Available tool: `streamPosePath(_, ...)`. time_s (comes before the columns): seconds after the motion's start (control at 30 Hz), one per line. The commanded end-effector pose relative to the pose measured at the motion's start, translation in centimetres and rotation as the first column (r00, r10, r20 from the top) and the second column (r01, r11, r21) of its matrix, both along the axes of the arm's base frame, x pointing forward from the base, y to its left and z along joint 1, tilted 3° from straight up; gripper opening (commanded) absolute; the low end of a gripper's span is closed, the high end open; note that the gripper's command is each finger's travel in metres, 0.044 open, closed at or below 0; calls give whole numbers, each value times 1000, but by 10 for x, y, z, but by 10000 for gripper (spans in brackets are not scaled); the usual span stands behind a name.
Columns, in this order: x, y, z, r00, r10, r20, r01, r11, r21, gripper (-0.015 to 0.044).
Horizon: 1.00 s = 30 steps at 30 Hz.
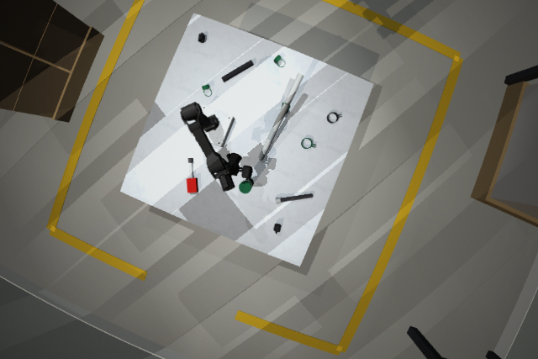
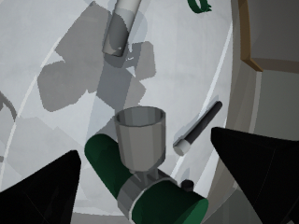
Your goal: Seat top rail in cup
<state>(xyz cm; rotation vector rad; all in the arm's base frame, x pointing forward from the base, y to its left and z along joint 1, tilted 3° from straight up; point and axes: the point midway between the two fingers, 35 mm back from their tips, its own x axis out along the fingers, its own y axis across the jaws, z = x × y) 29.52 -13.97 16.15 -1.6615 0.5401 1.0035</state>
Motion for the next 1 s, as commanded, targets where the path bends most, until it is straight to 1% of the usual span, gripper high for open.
streamPosePath(0.0,2,1,-8,1000,0,-8,0,1000,8,440)
streamPosePath(0.97,28,8,-48,1000,0,-5,0,1000,9,440)
